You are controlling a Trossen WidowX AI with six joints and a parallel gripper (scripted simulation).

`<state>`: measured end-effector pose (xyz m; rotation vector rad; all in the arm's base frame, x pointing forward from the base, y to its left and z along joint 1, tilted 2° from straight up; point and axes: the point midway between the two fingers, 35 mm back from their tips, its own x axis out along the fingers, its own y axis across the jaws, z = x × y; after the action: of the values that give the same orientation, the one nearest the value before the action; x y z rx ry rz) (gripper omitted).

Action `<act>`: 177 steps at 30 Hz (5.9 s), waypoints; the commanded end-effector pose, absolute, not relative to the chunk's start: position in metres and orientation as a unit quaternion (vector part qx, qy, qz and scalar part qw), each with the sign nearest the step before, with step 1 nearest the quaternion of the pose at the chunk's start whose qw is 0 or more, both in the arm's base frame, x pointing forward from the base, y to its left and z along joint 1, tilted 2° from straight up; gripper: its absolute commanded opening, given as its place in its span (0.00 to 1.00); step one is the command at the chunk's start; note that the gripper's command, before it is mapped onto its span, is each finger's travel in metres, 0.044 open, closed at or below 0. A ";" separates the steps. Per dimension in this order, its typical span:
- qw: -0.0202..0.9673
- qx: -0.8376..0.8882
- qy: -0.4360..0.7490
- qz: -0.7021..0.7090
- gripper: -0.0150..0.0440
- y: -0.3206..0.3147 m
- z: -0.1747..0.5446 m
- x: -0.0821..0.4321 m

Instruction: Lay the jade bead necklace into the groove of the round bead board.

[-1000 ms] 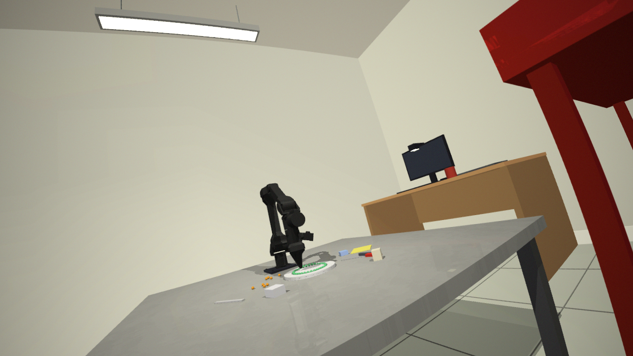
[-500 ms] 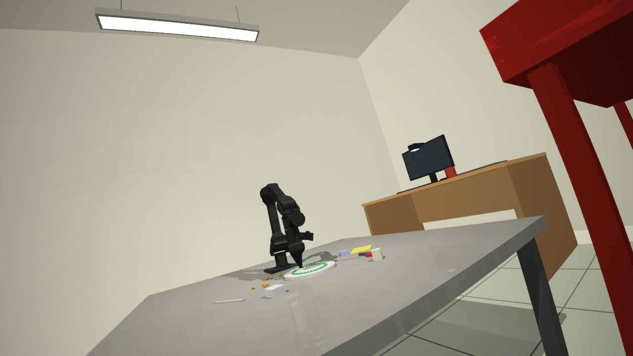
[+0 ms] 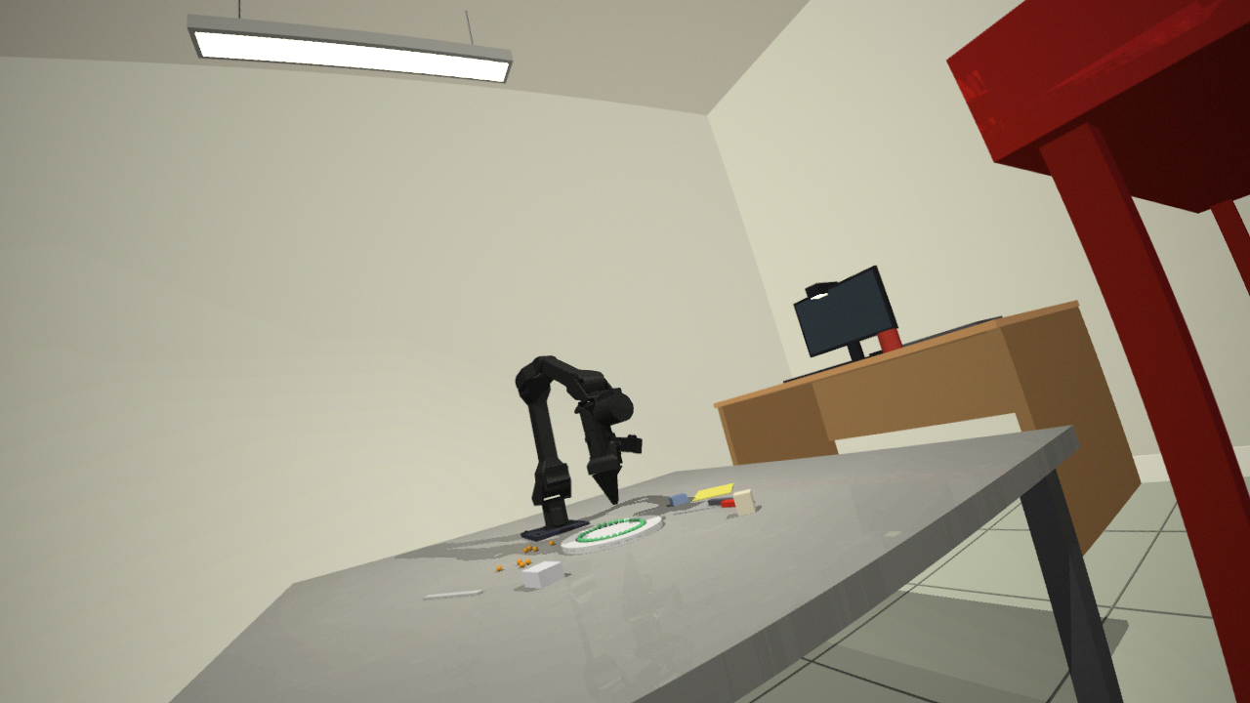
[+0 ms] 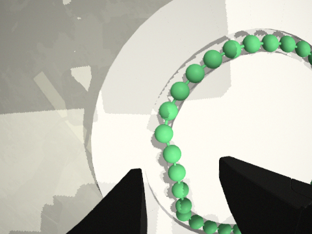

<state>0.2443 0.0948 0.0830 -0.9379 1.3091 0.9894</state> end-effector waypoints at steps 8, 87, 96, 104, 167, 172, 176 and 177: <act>0.587 -0.394 0.570 0.419 0.46 0.099 0.066 0.244; 0.587 -0.394 0.570 0.419 0.25 0.100 0.053 0.242; 0.587 -0.394 0.570 0.420 0.25 0.101 0.044 0.241; 0.587 -0.395 0.567 0.422 0.61 0.102 0.047 0.242; 0.534 -0.465 0.512 0.487 0.46 0.089 0.055 0.242; 0.533 -0.465 0.512 0.487 0.46 0.089 0.047 0.242; 0.532 -0.465 0.512 0.488 0.46 0.089 0.043 0.241; 0.532 -0.465 0.512 0.488 0.46 0.089 0.043 0.241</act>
<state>0.2422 0.0898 0.0476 -1.1053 1.2171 1.1588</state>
